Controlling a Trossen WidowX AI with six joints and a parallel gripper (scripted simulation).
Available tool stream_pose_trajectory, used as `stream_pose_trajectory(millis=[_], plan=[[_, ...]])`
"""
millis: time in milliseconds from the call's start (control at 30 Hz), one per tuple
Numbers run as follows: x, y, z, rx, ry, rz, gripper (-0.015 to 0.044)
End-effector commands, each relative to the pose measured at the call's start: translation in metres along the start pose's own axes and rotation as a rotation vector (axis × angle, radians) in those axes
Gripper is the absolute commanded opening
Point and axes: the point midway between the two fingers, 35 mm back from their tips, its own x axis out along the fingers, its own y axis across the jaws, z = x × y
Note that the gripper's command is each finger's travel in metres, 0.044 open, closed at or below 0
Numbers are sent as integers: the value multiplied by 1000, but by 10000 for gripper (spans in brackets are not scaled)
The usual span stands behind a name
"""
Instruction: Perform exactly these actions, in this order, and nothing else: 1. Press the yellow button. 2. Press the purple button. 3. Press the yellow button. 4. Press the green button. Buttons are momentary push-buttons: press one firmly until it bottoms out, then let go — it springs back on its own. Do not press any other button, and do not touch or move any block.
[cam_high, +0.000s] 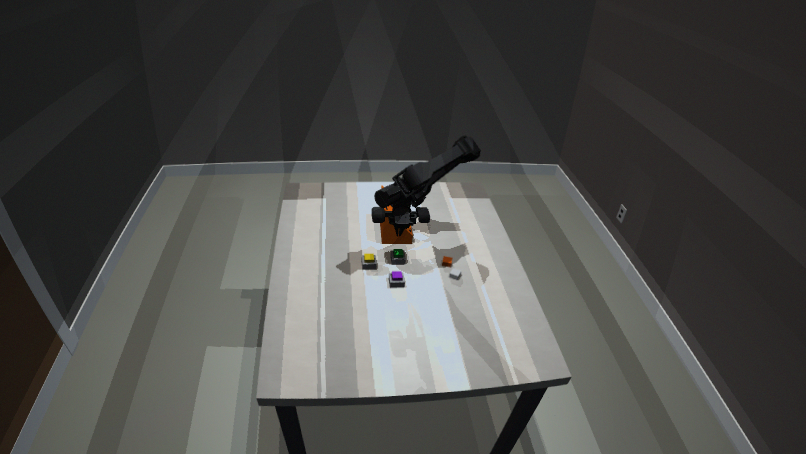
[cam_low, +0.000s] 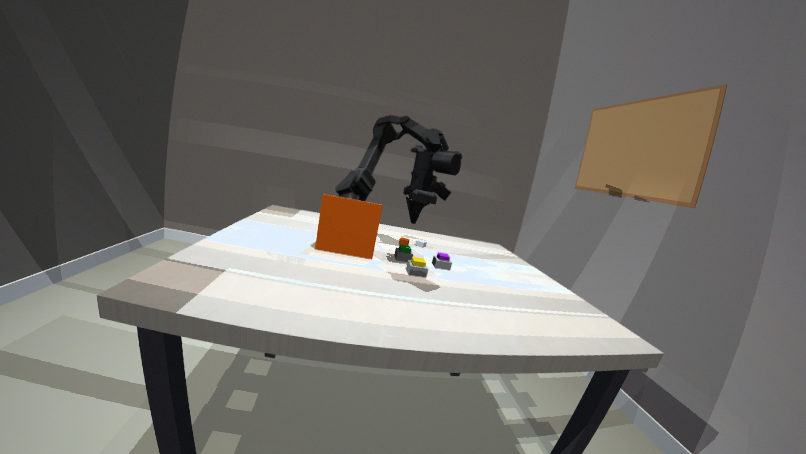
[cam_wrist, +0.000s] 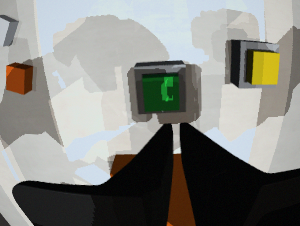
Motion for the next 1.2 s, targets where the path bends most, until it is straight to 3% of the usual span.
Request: stream_pose_trajectory(millis=[0,1167], plan=[[39,6,-4,2,13,15,20],[83,8,-6,1,13,19,20]])
